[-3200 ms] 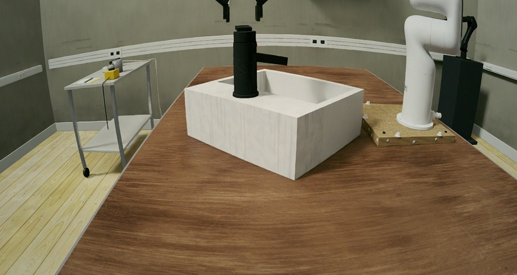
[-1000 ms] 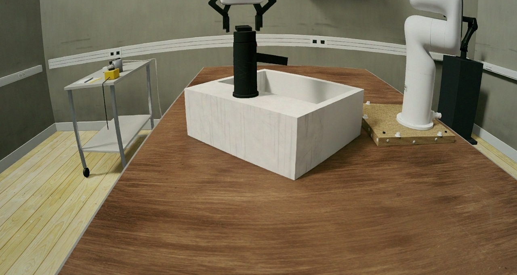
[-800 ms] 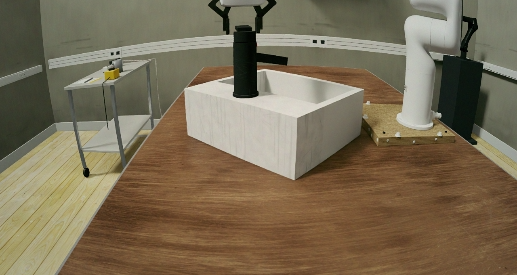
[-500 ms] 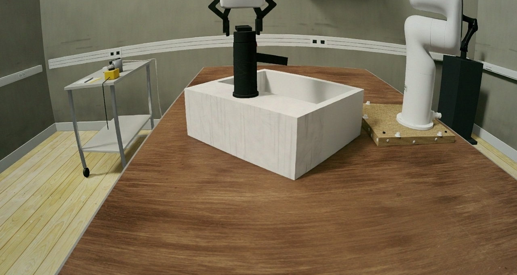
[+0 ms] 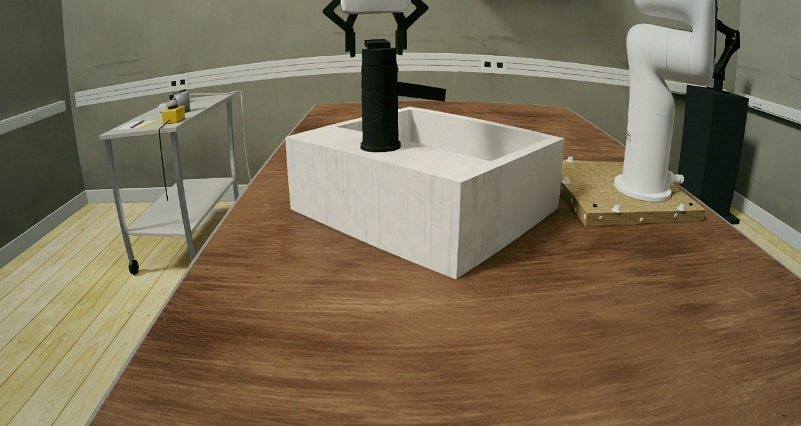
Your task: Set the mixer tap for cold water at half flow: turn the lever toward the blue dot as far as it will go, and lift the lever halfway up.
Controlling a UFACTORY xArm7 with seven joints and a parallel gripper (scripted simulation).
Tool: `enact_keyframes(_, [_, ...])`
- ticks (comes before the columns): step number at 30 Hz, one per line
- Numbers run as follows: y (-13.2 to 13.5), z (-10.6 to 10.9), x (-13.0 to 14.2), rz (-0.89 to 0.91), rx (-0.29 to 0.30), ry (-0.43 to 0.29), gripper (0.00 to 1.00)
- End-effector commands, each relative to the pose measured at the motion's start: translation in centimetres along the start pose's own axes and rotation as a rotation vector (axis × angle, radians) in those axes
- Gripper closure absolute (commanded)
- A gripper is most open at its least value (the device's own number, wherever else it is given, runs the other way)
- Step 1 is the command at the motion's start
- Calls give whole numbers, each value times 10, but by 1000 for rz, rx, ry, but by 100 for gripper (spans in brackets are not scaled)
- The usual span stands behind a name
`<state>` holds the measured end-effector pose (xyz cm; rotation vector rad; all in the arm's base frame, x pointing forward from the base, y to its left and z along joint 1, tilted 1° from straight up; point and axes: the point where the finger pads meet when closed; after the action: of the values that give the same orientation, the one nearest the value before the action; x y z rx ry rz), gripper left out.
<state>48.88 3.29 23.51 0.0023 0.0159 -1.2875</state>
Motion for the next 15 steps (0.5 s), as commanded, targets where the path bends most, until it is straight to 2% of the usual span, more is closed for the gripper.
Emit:
enact_keyframes(1, [1,2,0,0,4,0,31])
enact_keyframes(4, [1,2,0,0,4,0,31])
enact_keyframes(5, [1,2,0,0,4,0,100])
enact_keyframes(15, [1,2,0,0,4,0,100])
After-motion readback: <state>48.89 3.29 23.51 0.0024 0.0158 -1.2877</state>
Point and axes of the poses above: the point where the finger pads meet when closed, its own z axis back along the fingers, its own y axis across the jaws, x = y × z, and after that the axes turned 9 degrees about z, right-handed
